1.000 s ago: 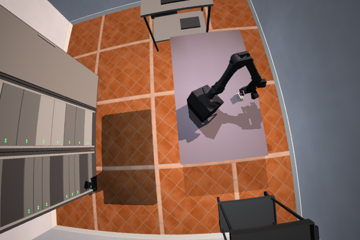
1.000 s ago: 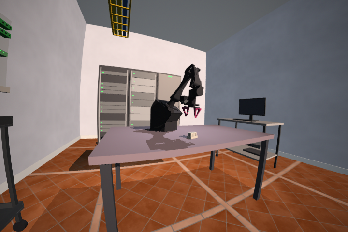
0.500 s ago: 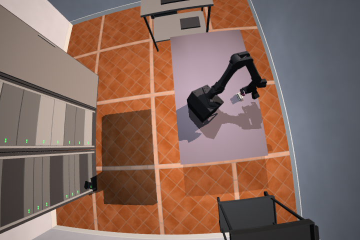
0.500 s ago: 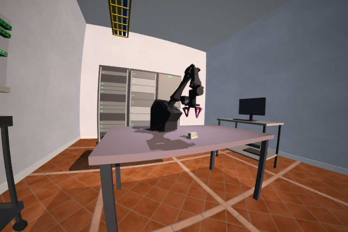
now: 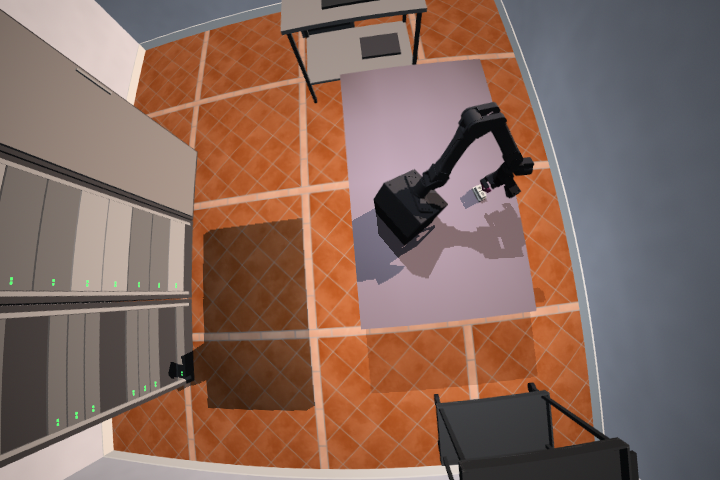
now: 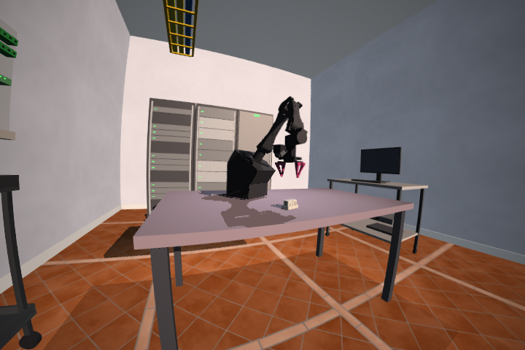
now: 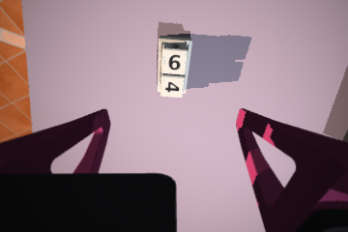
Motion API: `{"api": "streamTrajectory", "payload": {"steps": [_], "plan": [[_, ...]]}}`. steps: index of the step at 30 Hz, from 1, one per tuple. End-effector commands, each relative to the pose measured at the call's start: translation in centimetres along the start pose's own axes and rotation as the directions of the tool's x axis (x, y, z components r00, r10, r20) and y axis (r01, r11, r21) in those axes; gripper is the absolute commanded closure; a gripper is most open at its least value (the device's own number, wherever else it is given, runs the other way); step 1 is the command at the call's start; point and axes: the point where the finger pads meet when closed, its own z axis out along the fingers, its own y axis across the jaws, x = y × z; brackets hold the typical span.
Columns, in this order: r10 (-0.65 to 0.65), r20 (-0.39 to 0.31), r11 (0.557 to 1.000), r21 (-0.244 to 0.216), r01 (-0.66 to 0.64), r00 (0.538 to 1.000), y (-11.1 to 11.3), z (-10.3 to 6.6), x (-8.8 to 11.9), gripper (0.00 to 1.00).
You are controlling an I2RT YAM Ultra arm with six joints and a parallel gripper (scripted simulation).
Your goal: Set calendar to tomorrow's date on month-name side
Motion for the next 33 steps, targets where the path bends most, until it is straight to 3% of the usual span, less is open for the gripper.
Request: {"api": "streamTrajectory", "payload": {"steps": [1, 6, 9, 11, 14, 23, 24, 28, 31, 32, 33], "plan": [[-0.112, -0.006, 0.994, 0.013, 0.112, 0.994, -0.4, 0.8, 0.1, 0.0], [-0.328, -0.008, 0.945, 0.015, 0.328, 0.945, -0.5, 1.2, 0.0, 0.0], [-0.394, -0.012, 0.919, 0.019, 0.394, 0.919, -0.8, 1.5, 0.0, 0.0], [-0.486, -0.006, 0.874, 0.012, 0.486, 0.874, -0.3, 1.5, -0.1, 0.0], [-0.516, -0.008, 0.856, 0.011, 0.516, 0.856, -0.3, 1.6, 0.0, 0.0], [-0.793, -0.007, 0.609, 0.007, 0.793, 0.609, -0.2, 2.2, -0.2, 0.0], [-0.8, -0.008, 0.6, 0.007, 0.8, 0.6, -0.2, 2.2, -0.1, 0.0], [-0.887, -0.022, 0.461, 0.006, 0.887, 0.461, -0.7, 2.7, 0.0, 0.0], [-0.888, -0.022, 0.459, 0.006, 0.889, 0.459, -0.7, 2.7, 0.0, 0.0], [-0.927, 0.018, 0.374, 0.009, 0.927, 0.374, 0.8, 2.1, -0.7, 0.0], [-0.944, 0.013, 0.328, 0.008, 0.945, 0.328, 0.7, 2.3, -0.5, 0.0]]}}
